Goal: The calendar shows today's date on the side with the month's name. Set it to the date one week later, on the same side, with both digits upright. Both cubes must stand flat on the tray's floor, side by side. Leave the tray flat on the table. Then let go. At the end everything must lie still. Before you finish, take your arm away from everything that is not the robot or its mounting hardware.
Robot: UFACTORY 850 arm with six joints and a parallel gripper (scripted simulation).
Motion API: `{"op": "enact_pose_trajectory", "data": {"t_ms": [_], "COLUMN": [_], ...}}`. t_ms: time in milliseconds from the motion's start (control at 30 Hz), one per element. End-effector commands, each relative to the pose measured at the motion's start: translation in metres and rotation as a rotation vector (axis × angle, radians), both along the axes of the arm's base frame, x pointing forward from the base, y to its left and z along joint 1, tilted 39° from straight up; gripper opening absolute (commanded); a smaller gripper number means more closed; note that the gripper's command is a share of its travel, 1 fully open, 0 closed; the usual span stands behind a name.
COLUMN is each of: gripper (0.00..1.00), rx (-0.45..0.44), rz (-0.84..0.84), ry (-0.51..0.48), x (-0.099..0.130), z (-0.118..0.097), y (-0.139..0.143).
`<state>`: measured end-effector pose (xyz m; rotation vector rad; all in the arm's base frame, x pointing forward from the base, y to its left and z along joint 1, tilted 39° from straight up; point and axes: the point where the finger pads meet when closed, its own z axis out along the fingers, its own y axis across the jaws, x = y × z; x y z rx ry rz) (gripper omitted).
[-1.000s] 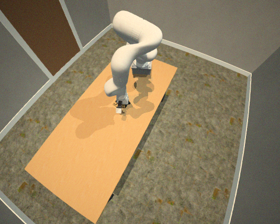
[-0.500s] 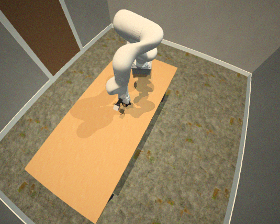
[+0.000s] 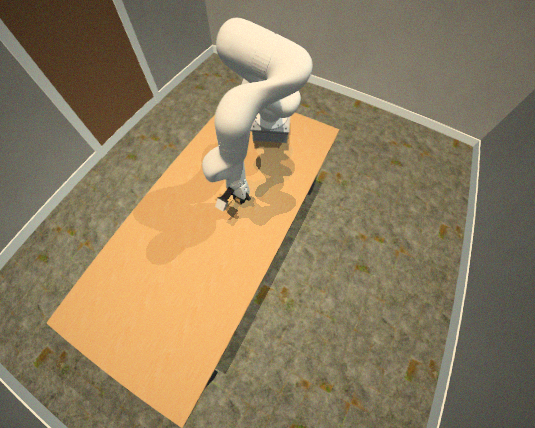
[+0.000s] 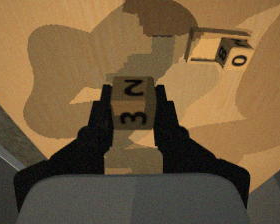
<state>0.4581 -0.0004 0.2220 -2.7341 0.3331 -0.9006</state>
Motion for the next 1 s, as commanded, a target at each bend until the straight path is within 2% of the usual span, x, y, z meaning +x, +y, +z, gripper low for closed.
{"op": "enact_pose_trajectory", "data": {"t_ms": [0, 367, 833, 967], "gripper": [0.29, 0.29, 0.29, 0.29], "rx": [0.001, 0.001, 0.001, 0.001], "rz": [0.000, 0.000, 0.000, 0.000], "ry": [0.000, -0.001, -0.001, -0.001], "x": [0.000, 0.007, 0.047, 0.051], "z": [0.000, -0.009, -0.060, -0.066], "y": [0.000, 0.002, 0.013, 0.014]}}
